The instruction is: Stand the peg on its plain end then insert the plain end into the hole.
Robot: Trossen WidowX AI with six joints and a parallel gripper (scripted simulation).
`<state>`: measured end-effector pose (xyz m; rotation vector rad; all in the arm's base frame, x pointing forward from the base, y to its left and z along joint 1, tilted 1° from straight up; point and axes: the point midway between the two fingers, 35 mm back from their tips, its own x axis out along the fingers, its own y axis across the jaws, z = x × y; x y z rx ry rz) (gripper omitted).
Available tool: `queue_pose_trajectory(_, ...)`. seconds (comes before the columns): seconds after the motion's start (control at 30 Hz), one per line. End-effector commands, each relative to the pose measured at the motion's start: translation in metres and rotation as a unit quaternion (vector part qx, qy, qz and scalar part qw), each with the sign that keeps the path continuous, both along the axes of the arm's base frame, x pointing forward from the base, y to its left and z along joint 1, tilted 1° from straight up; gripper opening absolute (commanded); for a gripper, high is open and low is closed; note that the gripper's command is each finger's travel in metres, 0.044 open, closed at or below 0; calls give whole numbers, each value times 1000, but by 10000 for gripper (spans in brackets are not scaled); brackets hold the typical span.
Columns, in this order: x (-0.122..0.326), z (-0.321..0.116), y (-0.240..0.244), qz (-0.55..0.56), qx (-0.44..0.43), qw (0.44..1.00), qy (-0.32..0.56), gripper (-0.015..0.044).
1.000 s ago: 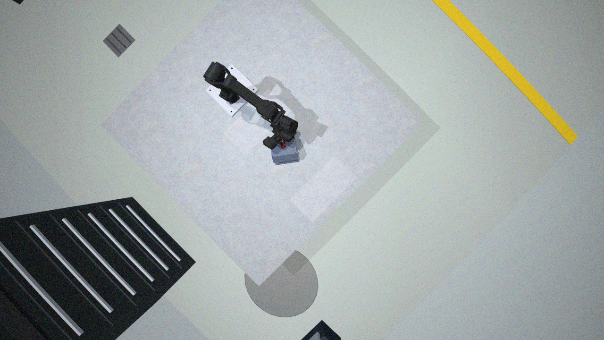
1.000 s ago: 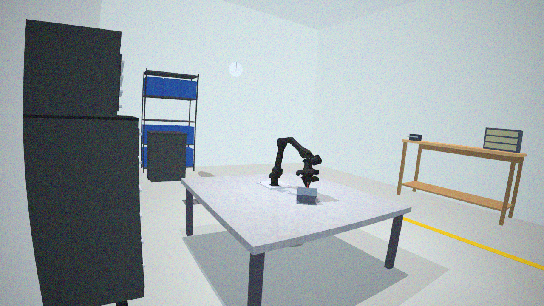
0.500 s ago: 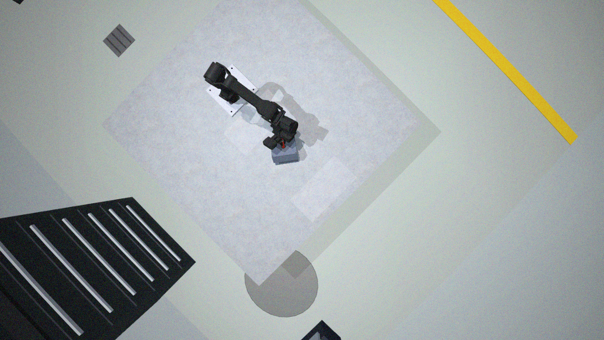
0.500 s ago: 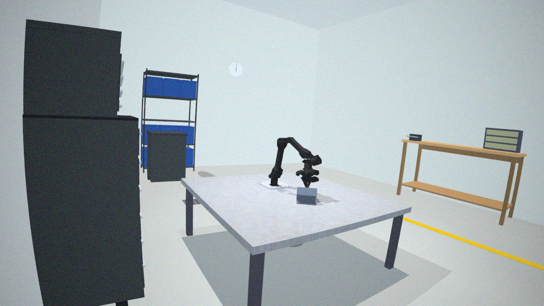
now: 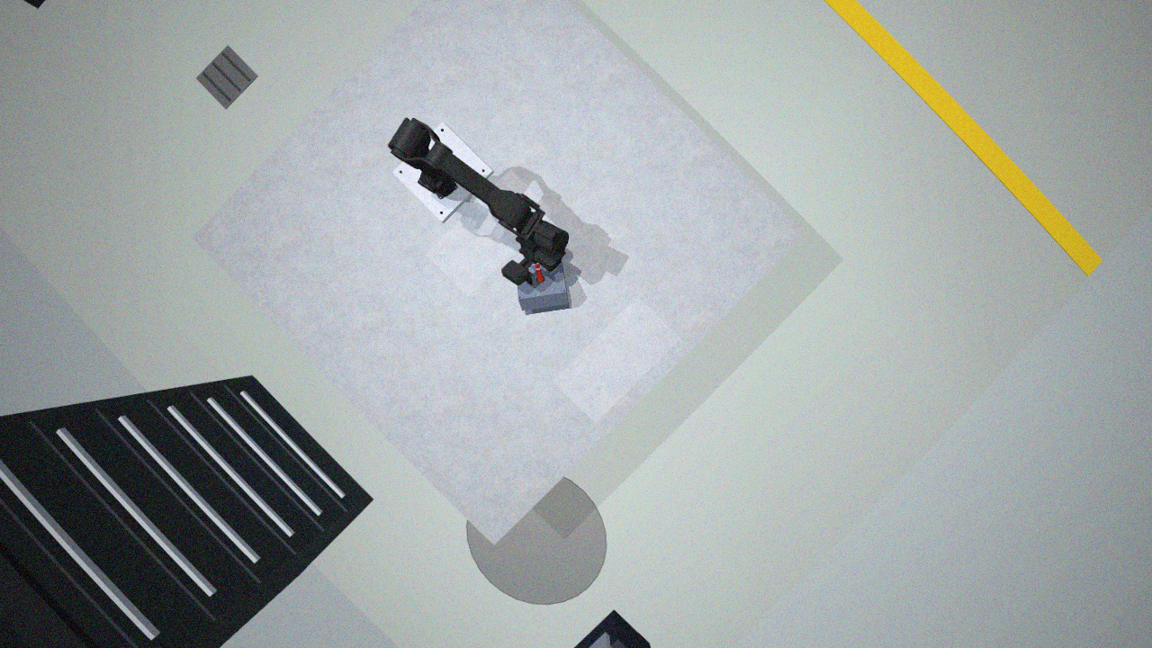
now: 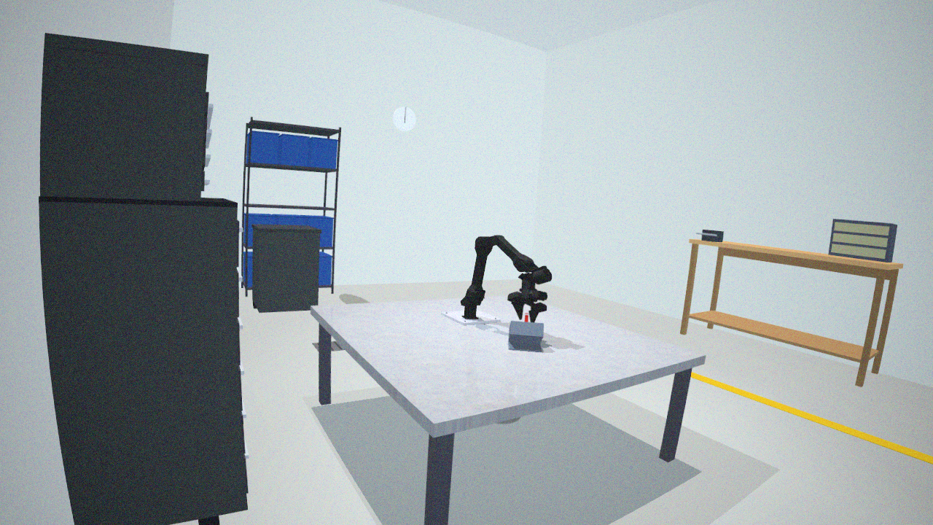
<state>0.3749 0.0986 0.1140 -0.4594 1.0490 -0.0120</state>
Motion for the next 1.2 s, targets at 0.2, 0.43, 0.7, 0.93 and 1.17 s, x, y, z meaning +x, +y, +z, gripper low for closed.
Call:
queue_pose_trajectory(0.2, -7, 15, 5, 0, 0, 1000, 1, 440)
queue_pose_trajectory(0.43, -15, 29, 11, 2, 1, 1000, 2, 440)
queue_pose_trajectory(0.7, -24, 45, 16, 3, 1, 1000, 4, 440)
queue_pose_trajectory(0.93, -33, 58, 21, 4, 1, 1000, 5, 440)
queue_pose_trajectory(1.17, -42, 70, 25, 5, 1, 1000, 6, 440)
